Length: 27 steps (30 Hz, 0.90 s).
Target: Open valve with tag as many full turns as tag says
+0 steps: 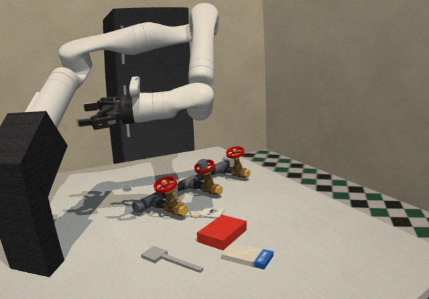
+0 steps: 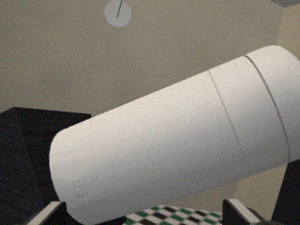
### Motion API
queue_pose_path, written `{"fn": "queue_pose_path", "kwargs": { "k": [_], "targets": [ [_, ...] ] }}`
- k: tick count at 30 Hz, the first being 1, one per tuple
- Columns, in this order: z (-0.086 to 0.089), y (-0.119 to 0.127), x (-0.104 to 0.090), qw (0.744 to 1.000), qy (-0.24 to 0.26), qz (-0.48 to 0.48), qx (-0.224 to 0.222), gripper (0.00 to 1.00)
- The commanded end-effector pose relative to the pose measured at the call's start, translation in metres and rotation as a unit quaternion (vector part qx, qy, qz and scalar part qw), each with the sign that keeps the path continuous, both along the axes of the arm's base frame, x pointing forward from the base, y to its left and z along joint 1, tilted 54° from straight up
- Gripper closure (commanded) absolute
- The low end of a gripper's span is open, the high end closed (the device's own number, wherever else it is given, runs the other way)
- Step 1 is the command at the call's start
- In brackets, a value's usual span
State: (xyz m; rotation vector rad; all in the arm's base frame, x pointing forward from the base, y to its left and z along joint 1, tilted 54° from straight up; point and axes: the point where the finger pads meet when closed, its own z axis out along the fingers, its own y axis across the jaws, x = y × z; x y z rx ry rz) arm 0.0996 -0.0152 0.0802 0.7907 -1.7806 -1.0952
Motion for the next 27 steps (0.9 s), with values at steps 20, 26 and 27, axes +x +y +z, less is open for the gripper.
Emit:
{"fn": "queue_pose_path", "kwargs": {
  "k": [20, 26, 27],
  "targets": [
    [-0.001, 0.001, 0.001, 1.0, -0.003, -0.004, 0.001, 0.0],
    [-0.004, 0.014, 0.011, 0.999, -0.026, -0.03, 0.013, 0.0],
    [-0.005, 0.018, 0.014, 0.999, -0.033, -0.038, 0.016, 0.0]
  ]
}}
